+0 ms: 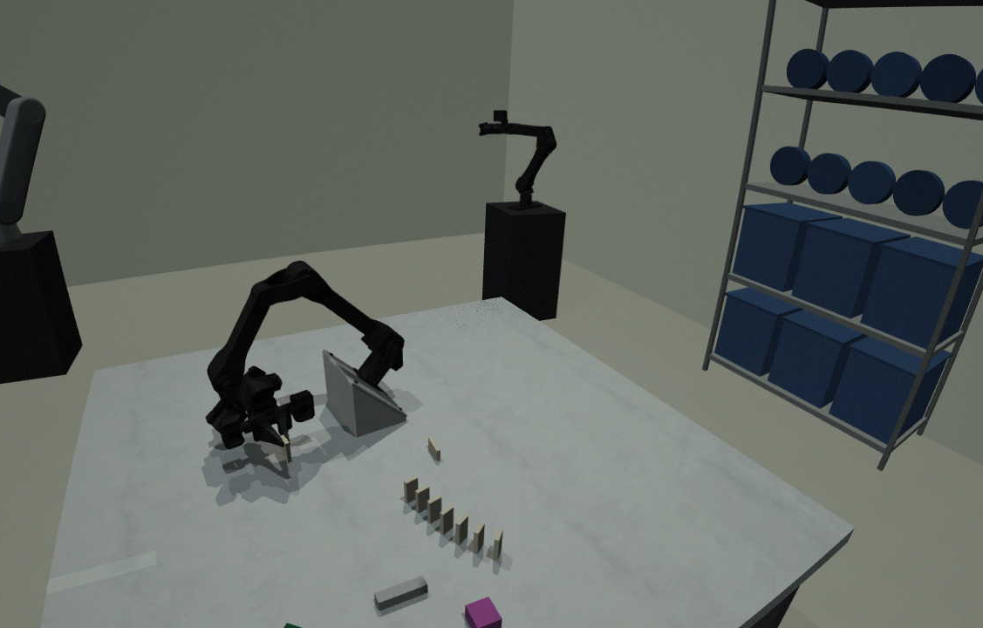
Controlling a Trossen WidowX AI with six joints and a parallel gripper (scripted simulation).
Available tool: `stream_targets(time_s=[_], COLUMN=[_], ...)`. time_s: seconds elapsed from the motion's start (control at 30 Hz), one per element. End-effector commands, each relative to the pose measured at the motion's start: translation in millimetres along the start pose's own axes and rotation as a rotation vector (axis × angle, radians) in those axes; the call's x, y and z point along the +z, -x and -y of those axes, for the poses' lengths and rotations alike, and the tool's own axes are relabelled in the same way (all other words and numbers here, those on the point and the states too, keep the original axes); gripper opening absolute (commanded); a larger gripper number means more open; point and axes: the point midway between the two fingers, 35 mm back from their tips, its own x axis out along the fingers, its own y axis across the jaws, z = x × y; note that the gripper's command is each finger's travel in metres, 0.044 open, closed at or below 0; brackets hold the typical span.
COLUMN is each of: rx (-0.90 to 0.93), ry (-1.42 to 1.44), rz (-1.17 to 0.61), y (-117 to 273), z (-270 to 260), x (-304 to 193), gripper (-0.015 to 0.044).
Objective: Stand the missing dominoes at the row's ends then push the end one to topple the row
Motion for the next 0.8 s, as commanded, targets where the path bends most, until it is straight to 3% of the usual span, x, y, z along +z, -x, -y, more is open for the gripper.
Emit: stream_targets(time_s=[0.0, 0.77], rx=[-0.002, -0.026], ry=[0.001, 0.001], rz=[0.003, -0.01], y=[0.1, -16.3], z=[0.0, -0.2], x=[-0.1, -40.3], gripper=[0.002, 0.002])
